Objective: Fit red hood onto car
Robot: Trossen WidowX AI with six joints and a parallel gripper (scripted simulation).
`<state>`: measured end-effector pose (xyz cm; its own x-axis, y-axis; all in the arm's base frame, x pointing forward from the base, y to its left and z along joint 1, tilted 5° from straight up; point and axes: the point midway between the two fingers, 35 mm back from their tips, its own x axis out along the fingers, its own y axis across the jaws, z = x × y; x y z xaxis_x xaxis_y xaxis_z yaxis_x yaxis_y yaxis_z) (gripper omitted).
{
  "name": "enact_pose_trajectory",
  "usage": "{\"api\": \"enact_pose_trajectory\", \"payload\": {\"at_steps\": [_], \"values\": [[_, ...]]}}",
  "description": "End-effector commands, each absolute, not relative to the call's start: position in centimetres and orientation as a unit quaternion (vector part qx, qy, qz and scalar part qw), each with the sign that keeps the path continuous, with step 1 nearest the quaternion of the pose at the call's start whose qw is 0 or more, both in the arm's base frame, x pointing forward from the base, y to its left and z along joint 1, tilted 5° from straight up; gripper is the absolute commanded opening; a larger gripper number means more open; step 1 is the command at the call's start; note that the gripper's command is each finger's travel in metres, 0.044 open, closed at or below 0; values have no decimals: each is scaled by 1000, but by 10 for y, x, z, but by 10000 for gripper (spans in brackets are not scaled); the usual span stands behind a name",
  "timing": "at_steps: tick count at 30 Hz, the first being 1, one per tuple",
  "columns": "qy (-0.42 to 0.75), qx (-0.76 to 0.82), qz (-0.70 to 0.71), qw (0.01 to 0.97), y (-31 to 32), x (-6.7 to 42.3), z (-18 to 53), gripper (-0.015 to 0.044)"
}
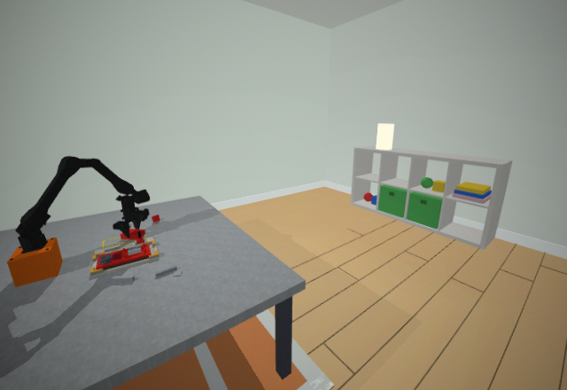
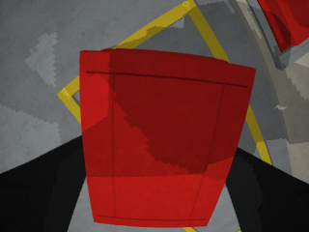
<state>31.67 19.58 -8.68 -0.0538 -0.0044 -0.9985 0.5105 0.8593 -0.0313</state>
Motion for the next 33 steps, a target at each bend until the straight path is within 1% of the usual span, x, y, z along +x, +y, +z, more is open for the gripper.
{"api": "enact_pose_trajectory", "payload": {"at_steps": [1,12,33], "values": [[699,181,-194,664,196,317,-86,295],[699,181,-194,664,196,317,-74,6],[699,181,-194,664,196,321,-10,0]]}}
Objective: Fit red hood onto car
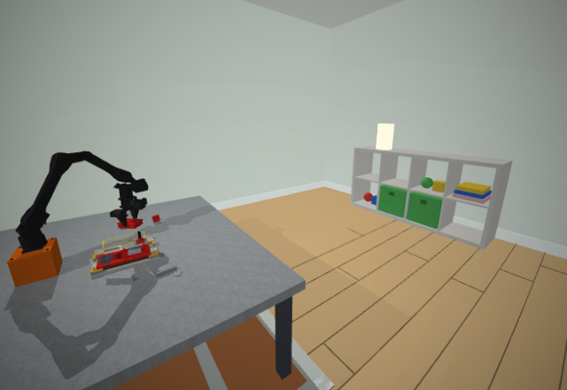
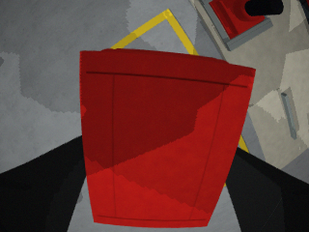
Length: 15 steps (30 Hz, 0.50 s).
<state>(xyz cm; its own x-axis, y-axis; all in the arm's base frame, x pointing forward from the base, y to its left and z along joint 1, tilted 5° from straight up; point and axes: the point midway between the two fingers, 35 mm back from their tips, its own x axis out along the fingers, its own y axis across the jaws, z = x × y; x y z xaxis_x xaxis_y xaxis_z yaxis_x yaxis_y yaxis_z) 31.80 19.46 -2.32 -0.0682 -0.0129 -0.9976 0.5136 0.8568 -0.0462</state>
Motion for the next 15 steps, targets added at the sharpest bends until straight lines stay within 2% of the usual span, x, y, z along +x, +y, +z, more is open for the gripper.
{"api": "enact_pose_trajectory", "payload": {"at_steps": [1,15], "values": [[699,181,-194,664,196,321,-7,0],[703,176,-197,661,192,322,3,0]]}}
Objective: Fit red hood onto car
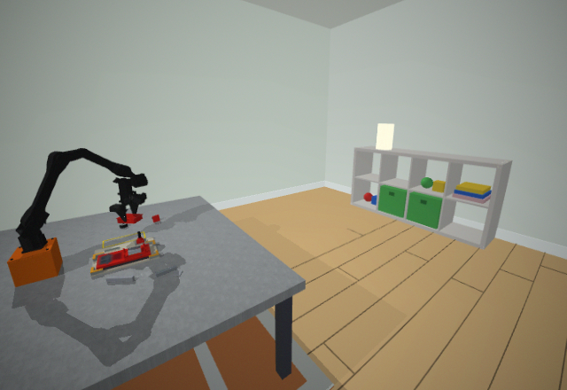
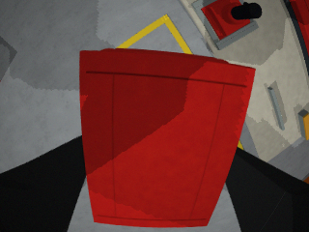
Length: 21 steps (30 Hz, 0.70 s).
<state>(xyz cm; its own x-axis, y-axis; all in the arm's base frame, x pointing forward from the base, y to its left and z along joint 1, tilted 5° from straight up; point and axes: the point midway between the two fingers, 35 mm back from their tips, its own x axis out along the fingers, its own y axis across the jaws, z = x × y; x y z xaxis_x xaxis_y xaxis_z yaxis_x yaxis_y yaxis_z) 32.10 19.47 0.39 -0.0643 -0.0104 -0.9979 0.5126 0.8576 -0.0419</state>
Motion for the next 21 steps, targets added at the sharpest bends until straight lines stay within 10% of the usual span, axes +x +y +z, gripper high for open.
{"api": "enact_pose_trajectory", "payload": {"at_steps": [1,21], "values": [[703,174,-195,662,189,323,3,0],[715,117,-130,677,105,347,7,0]]}}
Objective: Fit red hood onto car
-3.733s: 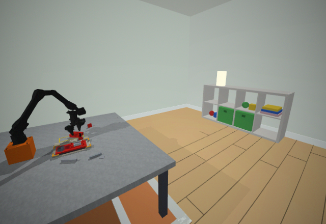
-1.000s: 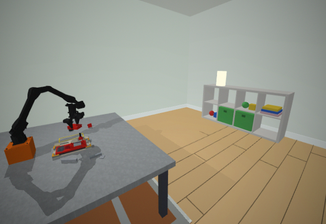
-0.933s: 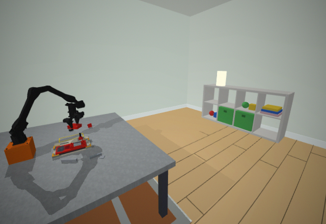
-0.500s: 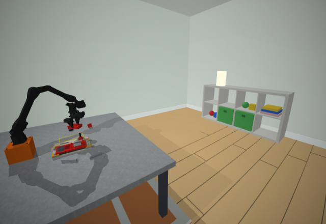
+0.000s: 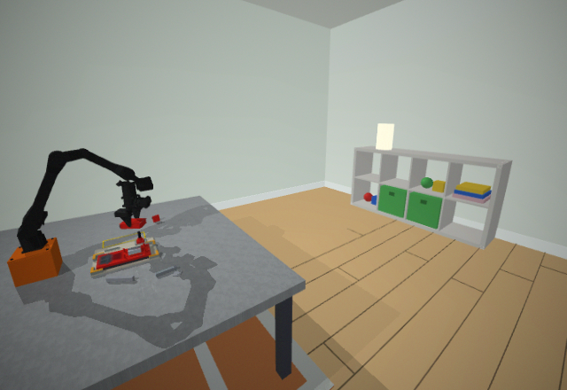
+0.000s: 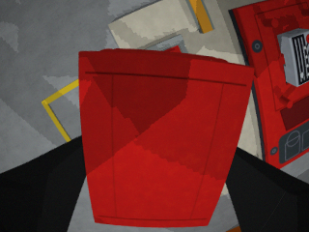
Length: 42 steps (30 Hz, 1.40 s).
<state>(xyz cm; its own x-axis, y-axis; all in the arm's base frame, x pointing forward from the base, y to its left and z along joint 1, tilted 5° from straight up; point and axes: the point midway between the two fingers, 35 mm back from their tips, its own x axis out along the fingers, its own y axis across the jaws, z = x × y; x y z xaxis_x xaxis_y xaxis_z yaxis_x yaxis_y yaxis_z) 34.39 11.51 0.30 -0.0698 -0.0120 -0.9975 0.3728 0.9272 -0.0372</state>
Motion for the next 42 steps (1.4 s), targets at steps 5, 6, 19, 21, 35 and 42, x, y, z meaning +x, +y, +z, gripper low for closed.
{"api": "enact_pose_trajectory", "payload": {"at_steps": [5,6,19,21,35,42], "values": [[718,96,-107,681,85,351,8,0],[719,91,-102,682,81,351,8,0],[723,35,-44,688,28,355,10,0],[724,26,-35,689,20,355,10,0],[723,-37,28,689,-36,351,12,0],[723,-43,35,688,-41,349,9,0]]}}
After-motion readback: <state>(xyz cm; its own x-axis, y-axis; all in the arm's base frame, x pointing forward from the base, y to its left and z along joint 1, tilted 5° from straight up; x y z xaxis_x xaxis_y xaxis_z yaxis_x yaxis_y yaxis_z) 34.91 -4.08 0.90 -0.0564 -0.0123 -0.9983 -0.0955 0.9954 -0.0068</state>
